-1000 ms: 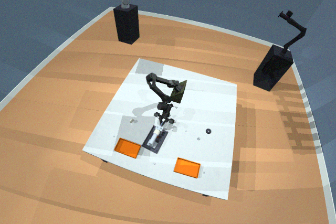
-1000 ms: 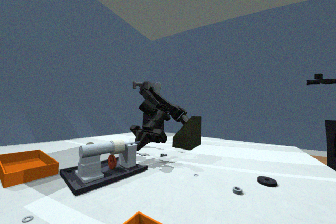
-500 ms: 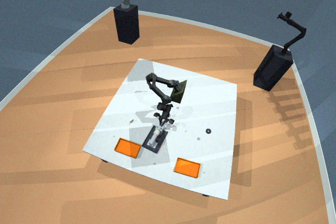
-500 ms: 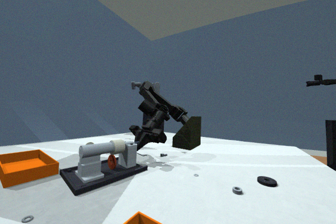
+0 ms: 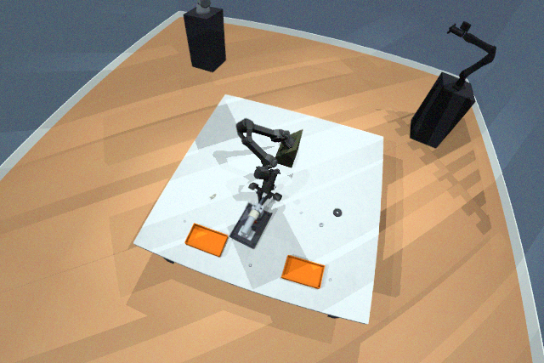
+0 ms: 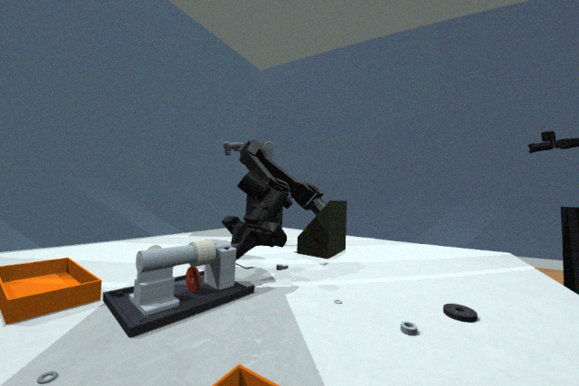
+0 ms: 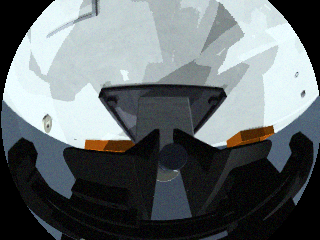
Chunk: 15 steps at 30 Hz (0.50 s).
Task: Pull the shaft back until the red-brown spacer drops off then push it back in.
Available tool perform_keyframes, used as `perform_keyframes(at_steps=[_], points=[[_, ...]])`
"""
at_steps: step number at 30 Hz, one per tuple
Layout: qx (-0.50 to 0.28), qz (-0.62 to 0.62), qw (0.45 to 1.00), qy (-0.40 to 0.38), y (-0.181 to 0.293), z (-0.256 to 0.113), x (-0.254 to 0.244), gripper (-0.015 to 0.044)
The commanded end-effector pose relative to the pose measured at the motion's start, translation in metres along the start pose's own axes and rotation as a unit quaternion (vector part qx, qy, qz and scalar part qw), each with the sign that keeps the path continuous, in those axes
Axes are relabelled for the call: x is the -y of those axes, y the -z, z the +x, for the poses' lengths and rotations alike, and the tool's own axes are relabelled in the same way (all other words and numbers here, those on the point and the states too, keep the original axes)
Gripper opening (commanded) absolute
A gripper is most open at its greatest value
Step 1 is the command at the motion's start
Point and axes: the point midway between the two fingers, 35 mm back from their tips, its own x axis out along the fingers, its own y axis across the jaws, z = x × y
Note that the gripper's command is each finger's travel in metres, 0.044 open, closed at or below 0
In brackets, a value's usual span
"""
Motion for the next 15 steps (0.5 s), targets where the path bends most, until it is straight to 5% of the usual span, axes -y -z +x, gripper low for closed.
perform_keyframes(at_steps=[1,3,15], points=[[-0.003,0.001,1.000,-0.001,0.0038,0.0019,-0.0010,0.0000],[-0.003,0.001,1.000,-0.001,0.0038,0.0019,-0.0010,0.0000],[0.000,0.000,1.000,0.000,0.0000,0.0000,0.0000,0.0315]])
